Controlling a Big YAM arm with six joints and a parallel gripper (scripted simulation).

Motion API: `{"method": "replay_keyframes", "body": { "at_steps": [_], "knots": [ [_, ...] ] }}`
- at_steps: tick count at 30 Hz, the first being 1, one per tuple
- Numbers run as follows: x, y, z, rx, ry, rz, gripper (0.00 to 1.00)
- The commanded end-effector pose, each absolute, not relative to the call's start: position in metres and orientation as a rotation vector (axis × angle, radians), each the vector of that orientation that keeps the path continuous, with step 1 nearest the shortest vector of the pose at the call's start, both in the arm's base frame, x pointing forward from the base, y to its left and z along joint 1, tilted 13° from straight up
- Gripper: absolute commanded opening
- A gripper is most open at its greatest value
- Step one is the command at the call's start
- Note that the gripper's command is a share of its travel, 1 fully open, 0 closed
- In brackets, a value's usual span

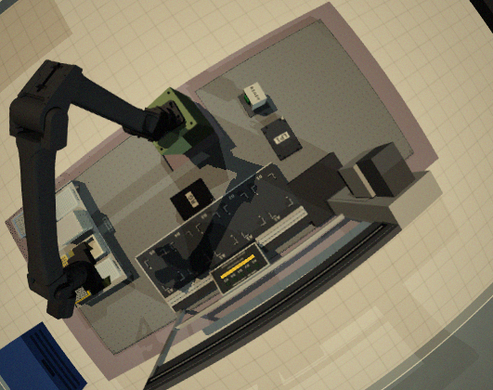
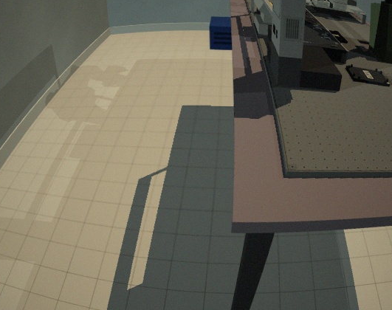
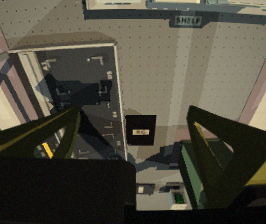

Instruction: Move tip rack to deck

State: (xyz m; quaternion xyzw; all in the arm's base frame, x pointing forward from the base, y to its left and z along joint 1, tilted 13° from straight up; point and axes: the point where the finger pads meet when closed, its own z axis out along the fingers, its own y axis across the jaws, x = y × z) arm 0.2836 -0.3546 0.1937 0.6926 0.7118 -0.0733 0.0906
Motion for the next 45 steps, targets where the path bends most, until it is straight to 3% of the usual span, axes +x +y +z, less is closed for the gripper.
{"method": "replay_keyframes", "body": {
  "at_steps": [1,45],
  "knots": [
    [0.316,-0.359,0.212,2.037,2.084,-0.215,1.00],
    [0.317,-0.535,0.253,2.038,2.081,-0.226,1.00]
  ]
}}
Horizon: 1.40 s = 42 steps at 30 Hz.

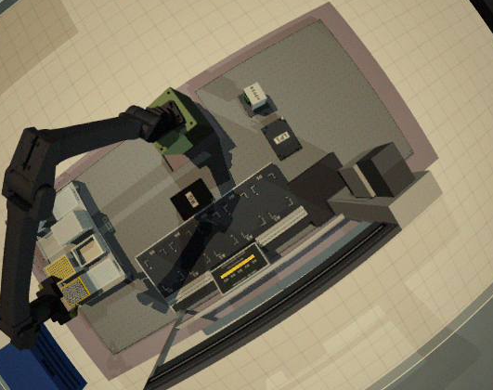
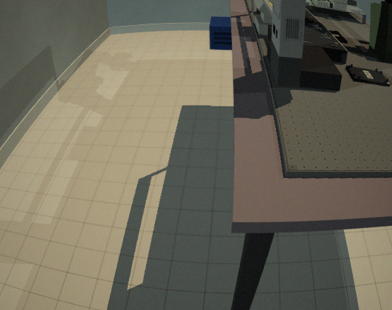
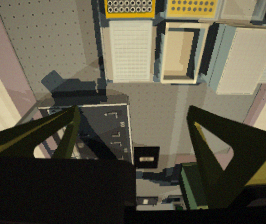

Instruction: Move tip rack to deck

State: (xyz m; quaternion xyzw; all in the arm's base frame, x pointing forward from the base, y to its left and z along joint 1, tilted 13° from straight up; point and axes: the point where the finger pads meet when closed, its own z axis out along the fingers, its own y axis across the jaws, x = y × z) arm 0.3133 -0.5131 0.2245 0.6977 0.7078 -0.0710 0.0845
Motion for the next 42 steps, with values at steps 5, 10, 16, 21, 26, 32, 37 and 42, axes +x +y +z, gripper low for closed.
{"method": "replay_keyframes", "body": {
  "at_steps": [5,10,16,21,26,32,37,42],
  "knots": [
    [0.317,-0.559,0.259,2.038,2.081,-0.228,1.00],
    [0.318,-0.583,0.264,2.037,2.081,-0.230,1.00],
    [0.318,-0.601,0.269,2.037,2.081,-0.231,1.00],
    [0.318,-0.625,0.274,2.037,2.080,-0.232,1.00],
    [0.317,-0.642,0.278,2.037,2.080,-0.234,1.00],
    [0.334,-0.634,0.278,2.016,2.098,-0.229,1.00],
    [0.326,-0.636,0.287,2.020,2.078,-0.236,1.00],
    [0.326,-0.636,0.286,2.020,2.078,-0.236,1.00]
  ]
}}
